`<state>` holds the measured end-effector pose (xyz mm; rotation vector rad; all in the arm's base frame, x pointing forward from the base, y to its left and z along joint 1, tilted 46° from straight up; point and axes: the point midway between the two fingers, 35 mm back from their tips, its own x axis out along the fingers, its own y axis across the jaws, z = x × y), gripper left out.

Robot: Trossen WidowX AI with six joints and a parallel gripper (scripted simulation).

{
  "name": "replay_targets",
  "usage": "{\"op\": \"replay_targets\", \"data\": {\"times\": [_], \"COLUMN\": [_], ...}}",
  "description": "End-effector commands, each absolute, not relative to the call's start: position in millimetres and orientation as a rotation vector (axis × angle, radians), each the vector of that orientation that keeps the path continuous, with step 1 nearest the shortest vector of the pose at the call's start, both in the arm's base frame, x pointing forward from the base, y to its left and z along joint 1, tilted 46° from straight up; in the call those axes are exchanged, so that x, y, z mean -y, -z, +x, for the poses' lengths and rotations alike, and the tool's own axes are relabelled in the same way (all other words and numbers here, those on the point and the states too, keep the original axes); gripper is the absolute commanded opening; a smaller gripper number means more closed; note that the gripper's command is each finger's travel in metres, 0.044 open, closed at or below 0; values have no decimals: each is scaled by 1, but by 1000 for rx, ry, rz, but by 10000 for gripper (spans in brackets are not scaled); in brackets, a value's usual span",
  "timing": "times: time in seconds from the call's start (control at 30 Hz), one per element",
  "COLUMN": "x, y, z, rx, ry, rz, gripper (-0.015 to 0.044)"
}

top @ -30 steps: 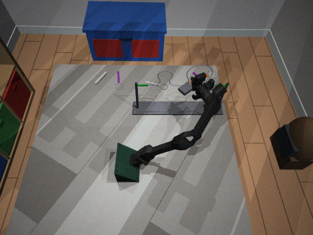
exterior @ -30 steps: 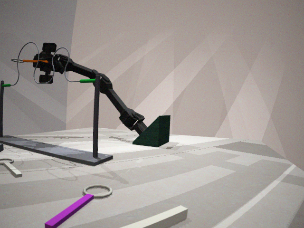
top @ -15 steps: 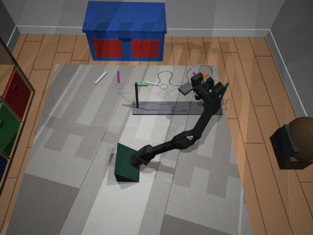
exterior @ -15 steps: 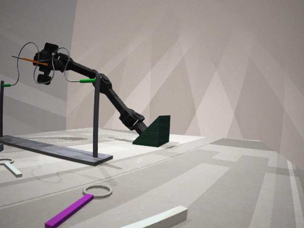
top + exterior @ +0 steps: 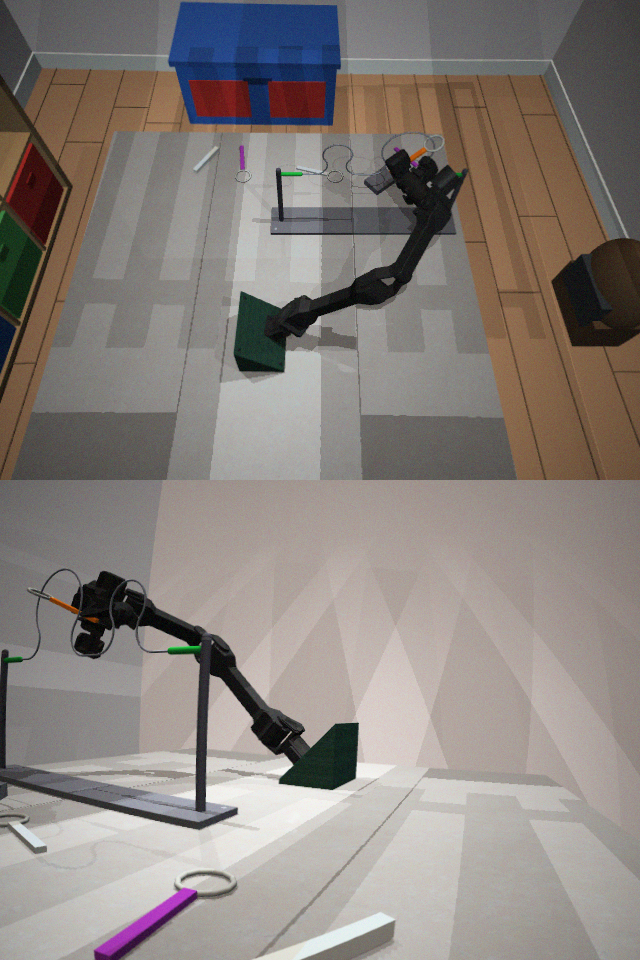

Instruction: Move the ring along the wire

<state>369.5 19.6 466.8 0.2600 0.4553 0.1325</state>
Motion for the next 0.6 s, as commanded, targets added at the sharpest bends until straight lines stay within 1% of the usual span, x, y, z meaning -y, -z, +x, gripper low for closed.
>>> {"op": "replay_targets", "data": {"times": [0.0,0.57], "x": [-18,-9], "y": [-466,-464], "z": [370,371], "rx": [-453,-430], "ry": [-117,-53], "rz": [200,-25], "gripper": [-150,-150]}}
